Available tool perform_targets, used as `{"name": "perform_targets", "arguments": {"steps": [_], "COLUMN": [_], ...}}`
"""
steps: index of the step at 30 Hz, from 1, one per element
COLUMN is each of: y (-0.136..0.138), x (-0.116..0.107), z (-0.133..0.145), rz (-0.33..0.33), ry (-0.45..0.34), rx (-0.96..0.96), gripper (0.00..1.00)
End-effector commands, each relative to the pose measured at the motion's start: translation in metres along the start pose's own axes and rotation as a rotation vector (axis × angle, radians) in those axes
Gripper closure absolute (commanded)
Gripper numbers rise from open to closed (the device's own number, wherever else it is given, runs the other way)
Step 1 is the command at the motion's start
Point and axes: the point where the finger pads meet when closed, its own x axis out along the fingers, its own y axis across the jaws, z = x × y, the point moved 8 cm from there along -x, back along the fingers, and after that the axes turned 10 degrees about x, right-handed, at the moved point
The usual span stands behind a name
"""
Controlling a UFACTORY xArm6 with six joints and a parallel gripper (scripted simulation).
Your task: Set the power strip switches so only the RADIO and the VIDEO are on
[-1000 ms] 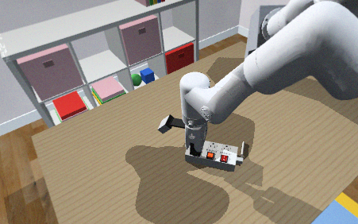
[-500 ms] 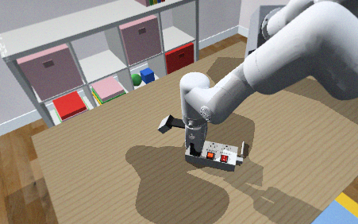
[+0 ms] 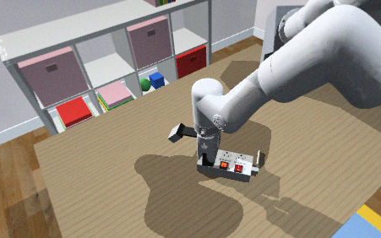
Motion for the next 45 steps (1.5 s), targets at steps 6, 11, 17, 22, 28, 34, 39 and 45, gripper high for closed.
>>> {"name": "perform_targets", "arguments": {"steps": [6,11,17,22,28,34,39,45], "y": [-0.001,-0.001,-0.001,-0.001,-0.001,-0.001,-0.001,-0.001], "x": [0.003,0.004,0.004,0.004,0.004,0.0,-0.009,-0.024], "z": [0.0,0.0,0.0,0.0,0.0,0.0,0.0,0.0], "rz": [-0.001,-0.001,-0.001,-0.001,-0.001,-0.001,-0.001,-0.001], "ry": [0.001,0.001,0.001,0.001,0.001,0.001,0.001,0.001], "rx": [-0.001,-0.001,-0.001,-0.001,-0.001,-0.001,-0.001,-0.001], "gripper": [1.0,1.0,1.0,1.0,1.0,1.0,1.0,1.0]}}
